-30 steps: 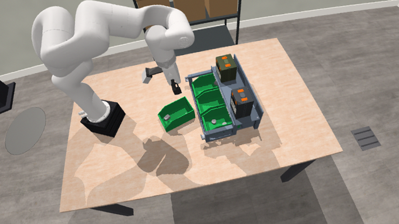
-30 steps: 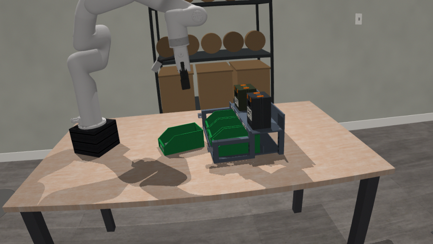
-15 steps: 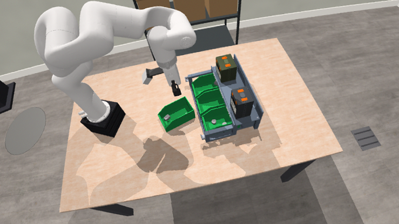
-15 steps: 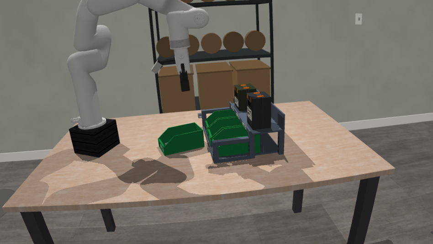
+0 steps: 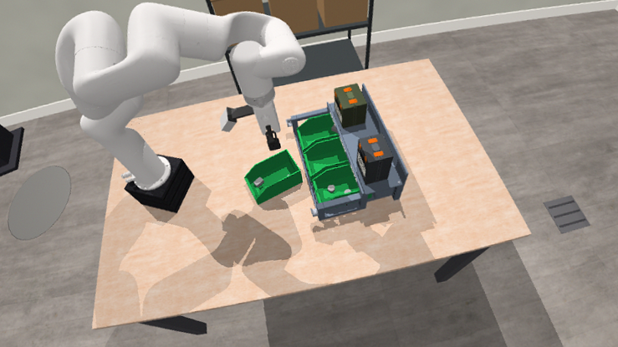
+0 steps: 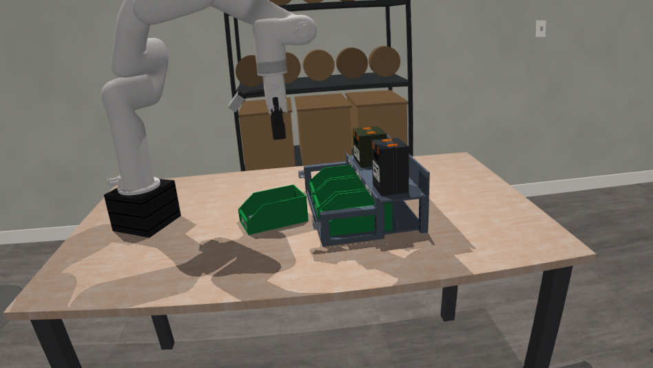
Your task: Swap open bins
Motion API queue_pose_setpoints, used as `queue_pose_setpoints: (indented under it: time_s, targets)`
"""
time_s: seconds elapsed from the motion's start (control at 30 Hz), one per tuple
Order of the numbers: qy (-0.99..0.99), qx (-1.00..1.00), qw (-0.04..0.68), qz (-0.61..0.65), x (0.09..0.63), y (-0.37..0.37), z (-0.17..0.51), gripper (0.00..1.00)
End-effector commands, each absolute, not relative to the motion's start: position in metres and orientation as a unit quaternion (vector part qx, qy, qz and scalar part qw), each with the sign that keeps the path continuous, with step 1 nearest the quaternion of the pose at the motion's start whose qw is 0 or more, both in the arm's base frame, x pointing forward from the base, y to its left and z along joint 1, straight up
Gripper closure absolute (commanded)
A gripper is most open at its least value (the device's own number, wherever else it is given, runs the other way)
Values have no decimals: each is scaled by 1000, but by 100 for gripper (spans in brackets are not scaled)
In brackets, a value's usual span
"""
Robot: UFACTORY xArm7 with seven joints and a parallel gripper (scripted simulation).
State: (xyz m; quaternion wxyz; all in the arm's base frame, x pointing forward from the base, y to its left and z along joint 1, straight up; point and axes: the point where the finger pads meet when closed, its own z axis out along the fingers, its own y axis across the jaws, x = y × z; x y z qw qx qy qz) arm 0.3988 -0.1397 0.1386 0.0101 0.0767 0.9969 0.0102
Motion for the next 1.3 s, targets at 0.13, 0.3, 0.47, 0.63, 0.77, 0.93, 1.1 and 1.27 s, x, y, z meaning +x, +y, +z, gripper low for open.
queue_pose_setpoints:
  time_s: [0.13, 0.3, 0.47, 0.63, 0.77, 0.93, 1.1, 1.27]
  targets:
    - [997, 76, 8, 7, 399, -140, 138, 0]
    - [997, 75, 6, 6, 399, -140, 138, 0]
    - [997, 74, 4, 4, 398, -141, 137, 0]
    - [997, 74, 2, 3, 398, -141, 136, 0]
    - [997, 73, 1, 2, 398, -141, 135, 0]
    - [997, 73, 1, 2, 398, -141, 135, 0]
    - [997, 73, 1, 2, 398, -141, 135, 0]
    - [997, 73, 1, 2, 398, -141, 135, 0]
